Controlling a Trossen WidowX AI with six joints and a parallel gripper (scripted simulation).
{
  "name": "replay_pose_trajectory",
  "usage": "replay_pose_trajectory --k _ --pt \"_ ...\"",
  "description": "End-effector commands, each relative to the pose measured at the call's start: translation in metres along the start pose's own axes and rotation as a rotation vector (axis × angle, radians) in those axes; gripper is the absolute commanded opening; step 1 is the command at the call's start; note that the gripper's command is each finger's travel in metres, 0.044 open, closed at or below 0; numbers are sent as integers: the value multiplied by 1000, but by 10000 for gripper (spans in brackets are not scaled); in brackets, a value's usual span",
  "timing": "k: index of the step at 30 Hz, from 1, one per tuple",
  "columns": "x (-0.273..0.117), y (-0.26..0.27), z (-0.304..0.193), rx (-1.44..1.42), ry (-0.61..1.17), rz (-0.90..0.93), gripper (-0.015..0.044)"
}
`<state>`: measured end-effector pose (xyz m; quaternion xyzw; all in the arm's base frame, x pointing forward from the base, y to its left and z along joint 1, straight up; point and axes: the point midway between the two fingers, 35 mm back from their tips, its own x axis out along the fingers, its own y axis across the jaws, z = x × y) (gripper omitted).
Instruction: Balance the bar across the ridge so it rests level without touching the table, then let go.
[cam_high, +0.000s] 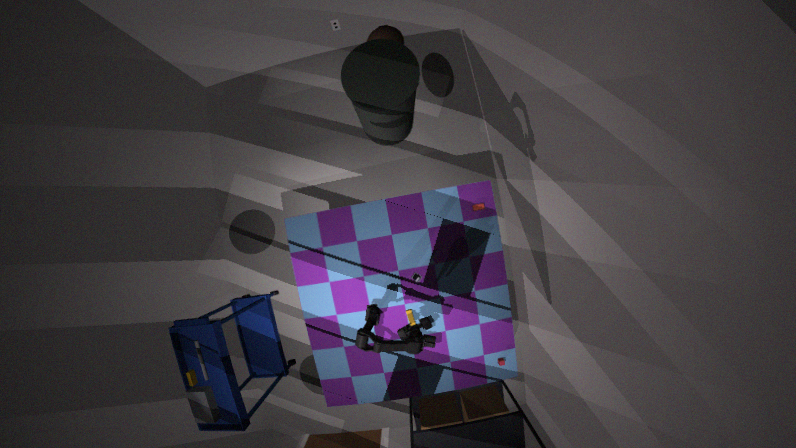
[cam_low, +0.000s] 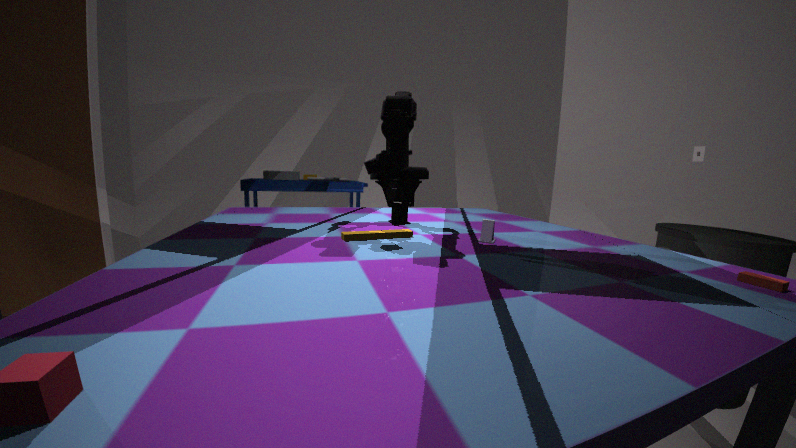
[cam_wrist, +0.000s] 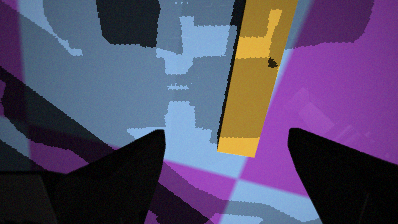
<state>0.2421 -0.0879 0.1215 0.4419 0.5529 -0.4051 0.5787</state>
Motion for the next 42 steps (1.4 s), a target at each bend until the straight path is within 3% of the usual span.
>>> replay_pose_trajectory --k 1,8,16,42 --pt "3 -17 9 138 -18 -37 315" --pt "7 -20 11 166 -22 -43 315" --pt "47 -22 12 166 -22 -43 315" --pt "74 -24 12 166 -22 -44 315"
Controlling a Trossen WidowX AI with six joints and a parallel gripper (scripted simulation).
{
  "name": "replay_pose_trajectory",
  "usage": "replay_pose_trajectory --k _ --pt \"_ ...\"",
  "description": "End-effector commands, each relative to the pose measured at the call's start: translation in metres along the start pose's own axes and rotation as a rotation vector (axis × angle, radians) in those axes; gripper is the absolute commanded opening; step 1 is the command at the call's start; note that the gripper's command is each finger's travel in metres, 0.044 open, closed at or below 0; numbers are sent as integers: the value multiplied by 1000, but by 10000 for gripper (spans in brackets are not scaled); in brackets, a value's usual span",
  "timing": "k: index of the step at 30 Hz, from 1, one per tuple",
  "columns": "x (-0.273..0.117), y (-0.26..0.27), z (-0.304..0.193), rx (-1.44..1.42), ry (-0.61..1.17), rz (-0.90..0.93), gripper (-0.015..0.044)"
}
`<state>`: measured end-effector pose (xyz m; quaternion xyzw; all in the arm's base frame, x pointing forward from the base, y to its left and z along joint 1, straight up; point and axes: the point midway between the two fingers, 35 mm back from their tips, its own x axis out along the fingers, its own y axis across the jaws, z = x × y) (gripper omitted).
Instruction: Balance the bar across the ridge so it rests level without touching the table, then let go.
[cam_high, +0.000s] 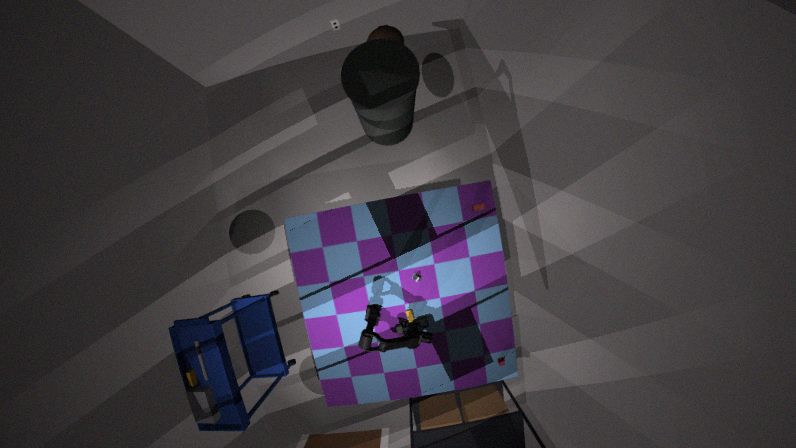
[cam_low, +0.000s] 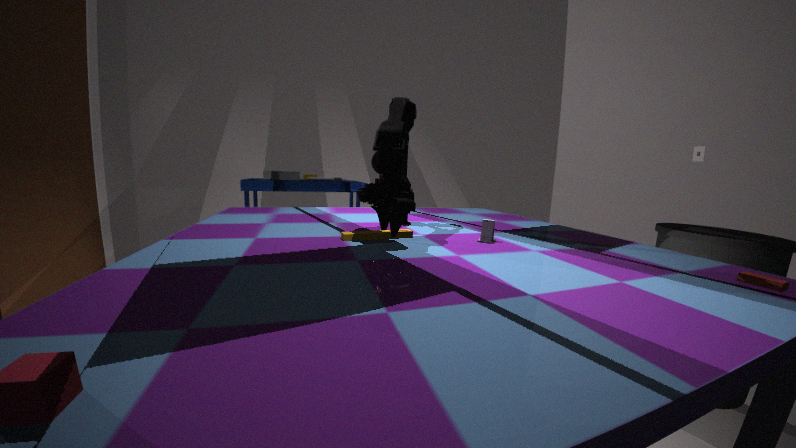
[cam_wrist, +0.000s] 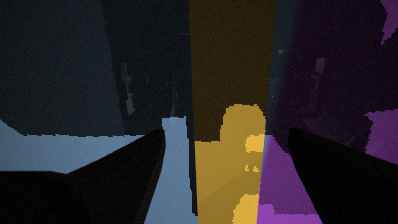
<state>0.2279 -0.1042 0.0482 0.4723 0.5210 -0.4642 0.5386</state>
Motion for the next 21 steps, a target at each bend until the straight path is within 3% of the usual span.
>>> replay_pose_trajectory --k 1,10,16,21 --pt "2 -1 0 4 -2 -4 315" --pt "2 -1 0 4 -2 -4 315" --pt "2 -1 0 0 2 -3 157" --pt "2 -1 0 0 2 -3 124"
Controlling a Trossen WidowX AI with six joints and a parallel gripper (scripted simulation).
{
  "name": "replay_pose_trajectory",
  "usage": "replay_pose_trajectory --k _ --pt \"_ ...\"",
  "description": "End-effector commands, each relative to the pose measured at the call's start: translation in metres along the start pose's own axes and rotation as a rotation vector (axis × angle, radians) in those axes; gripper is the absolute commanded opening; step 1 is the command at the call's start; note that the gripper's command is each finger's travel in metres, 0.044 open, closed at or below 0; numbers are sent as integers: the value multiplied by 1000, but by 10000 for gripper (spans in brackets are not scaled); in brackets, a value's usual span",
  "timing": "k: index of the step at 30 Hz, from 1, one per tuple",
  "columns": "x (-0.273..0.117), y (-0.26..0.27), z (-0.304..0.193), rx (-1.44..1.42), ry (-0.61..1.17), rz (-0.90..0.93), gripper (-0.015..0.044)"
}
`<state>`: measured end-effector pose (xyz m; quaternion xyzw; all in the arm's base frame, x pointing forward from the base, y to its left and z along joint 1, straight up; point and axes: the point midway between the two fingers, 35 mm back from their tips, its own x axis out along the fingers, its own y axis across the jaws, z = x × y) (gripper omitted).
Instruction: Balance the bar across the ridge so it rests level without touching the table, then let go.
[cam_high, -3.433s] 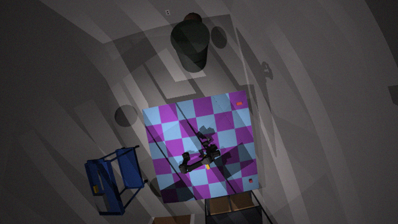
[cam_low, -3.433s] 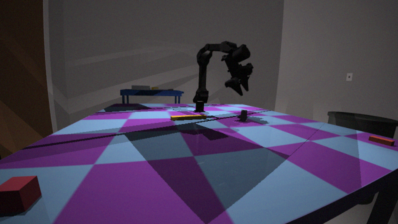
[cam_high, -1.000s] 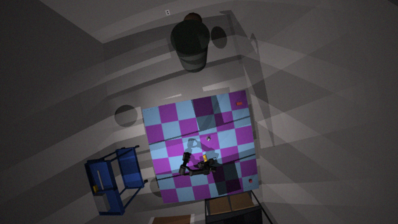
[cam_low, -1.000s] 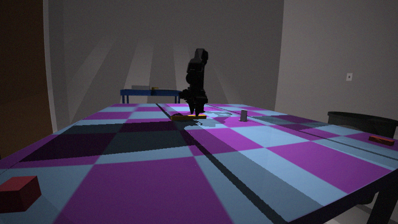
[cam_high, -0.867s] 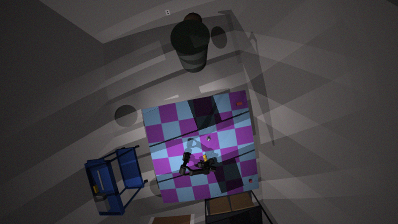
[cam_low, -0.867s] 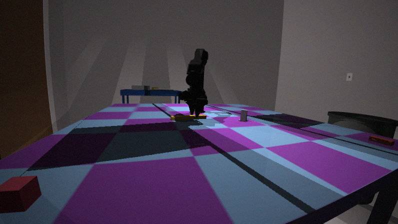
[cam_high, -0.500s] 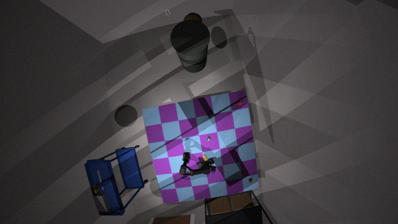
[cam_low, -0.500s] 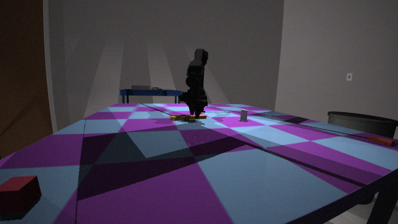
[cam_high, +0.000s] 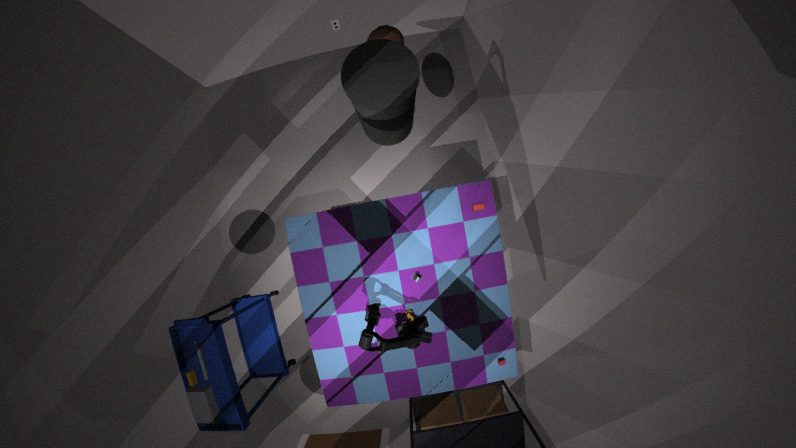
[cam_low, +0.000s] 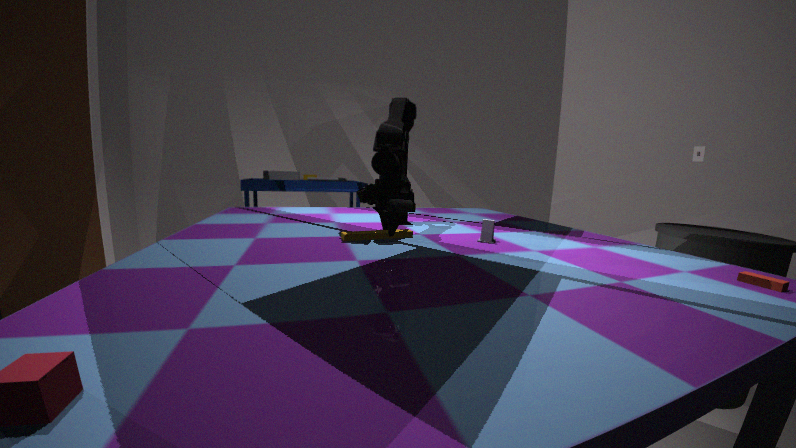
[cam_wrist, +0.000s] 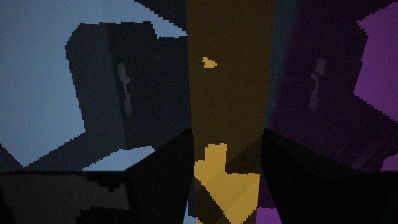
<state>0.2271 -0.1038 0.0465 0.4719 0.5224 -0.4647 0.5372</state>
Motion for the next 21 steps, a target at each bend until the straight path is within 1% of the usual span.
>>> replay_pose_trajectory --k 1,3,7,21 --pt "0 0 0 0 0 0 118" --pt "0 0 0 0 0 0 104" --pt "-6 1 1 0 0 0 0" --pt "-41 5 3 1 -2 0 0"
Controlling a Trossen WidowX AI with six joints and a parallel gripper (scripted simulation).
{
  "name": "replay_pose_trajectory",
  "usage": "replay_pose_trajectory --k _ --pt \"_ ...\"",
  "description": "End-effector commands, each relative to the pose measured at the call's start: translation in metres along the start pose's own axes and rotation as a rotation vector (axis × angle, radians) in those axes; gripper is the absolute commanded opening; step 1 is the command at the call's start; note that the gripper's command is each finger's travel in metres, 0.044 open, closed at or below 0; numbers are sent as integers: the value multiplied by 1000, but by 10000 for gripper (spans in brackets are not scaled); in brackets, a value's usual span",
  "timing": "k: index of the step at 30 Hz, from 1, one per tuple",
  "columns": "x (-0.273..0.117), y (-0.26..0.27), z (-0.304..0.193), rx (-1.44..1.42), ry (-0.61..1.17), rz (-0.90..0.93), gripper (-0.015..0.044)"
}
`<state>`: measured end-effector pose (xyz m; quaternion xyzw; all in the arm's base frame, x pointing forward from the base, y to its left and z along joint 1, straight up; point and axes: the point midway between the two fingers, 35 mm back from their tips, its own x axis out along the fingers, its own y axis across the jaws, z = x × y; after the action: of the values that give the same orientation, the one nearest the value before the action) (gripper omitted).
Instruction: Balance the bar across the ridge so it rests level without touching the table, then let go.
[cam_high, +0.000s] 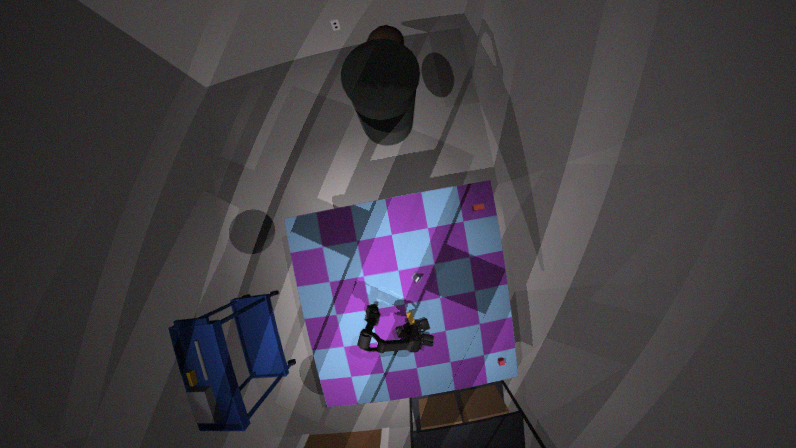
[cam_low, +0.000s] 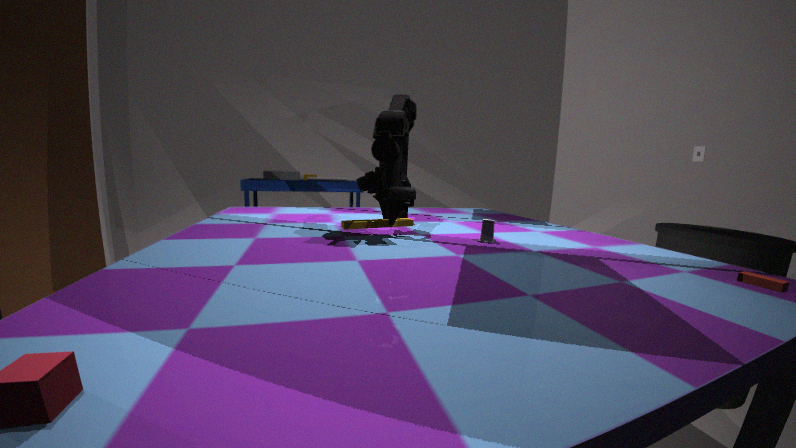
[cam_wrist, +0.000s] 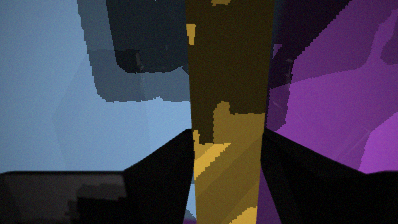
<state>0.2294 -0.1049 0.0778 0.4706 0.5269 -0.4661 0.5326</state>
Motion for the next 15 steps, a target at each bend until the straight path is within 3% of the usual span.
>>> replay_pose_trajectory --k 1,15 --pt "-13 2 2 1 -9 12 0" --pt "-49 1 1 3 -10 11 0"
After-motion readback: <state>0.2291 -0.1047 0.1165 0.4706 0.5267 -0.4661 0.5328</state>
